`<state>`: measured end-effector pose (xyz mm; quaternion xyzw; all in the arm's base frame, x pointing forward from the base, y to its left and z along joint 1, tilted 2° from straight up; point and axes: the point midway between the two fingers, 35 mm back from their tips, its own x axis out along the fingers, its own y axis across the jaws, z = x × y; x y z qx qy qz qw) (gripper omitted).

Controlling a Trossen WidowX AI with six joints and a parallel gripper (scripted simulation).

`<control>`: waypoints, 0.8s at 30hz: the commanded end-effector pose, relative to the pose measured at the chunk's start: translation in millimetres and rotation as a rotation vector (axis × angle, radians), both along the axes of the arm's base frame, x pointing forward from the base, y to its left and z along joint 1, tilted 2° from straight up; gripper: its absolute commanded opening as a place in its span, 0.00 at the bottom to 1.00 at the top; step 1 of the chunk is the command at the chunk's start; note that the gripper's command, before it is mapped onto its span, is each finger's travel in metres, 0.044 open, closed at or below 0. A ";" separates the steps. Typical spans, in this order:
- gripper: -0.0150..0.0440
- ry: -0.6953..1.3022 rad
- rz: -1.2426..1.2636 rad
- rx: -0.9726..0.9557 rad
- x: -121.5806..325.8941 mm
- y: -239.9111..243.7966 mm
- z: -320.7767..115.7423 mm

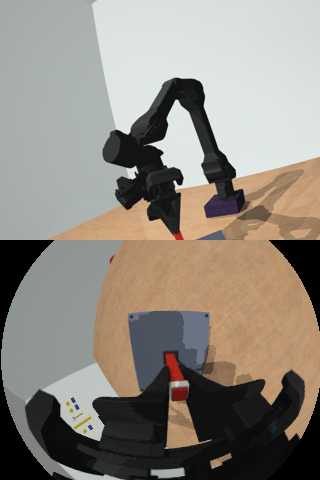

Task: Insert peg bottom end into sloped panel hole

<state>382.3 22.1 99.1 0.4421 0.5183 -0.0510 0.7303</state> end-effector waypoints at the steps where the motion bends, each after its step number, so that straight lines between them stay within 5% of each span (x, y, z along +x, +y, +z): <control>1: 0.25 0.003 -0.003 -0.002 2.8 0.3 -2.9; 24: 0.25 0.003 -0.003 -0.001 7.2 4.1 -9.4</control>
